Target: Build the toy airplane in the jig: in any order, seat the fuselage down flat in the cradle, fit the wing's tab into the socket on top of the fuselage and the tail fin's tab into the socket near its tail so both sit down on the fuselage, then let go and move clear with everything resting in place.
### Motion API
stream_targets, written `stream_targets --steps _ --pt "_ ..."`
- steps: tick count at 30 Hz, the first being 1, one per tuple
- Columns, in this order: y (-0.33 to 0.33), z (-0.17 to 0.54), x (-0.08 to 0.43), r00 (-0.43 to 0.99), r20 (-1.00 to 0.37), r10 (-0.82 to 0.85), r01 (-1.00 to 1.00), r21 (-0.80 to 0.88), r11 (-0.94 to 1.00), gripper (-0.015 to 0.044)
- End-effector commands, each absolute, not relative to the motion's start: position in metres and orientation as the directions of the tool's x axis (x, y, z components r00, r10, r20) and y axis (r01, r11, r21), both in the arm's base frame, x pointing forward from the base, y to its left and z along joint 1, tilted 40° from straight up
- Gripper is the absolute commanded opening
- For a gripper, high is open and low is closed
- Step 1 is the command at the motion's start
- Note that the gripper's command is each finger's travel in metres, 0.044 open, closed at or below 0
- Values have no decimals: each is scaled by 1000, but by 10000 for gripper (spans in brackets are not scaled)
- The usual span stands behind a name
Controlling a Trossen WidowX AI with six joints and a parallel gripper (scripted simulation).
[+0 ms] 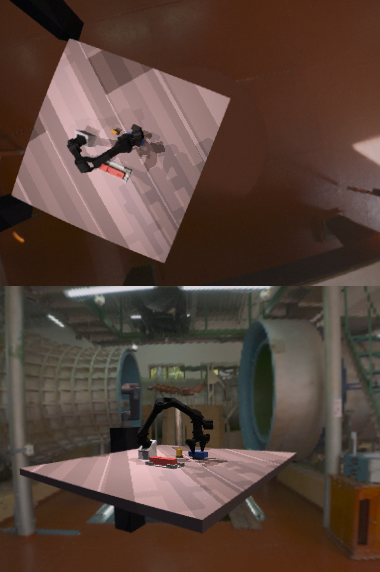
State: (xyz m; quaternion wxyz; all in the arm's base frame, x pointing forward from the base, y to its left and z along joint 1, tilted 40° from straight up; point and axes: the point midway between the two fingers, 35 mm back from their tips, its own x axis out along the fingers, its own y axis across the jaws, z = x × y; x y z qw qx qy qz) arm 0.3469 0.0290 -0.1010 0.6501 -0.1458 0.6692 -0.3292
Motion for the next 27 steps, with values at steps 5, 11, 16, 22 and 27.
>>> stream_targets --steps 5,11,16,22,27 --pt "21 -110 345 -112 -771 -626 227 -634 740 440" --pt "19 -113 344 -112 -771 -627 227 -634 739 387" --pt "19 -113 344 -112 -771 -627 227 -634 739 256" --pt "19 -113 344 -112 -771 -627 227 -634 739 177" --pt "19 -113 344 -112 -771 -627 227 -634 739 105"
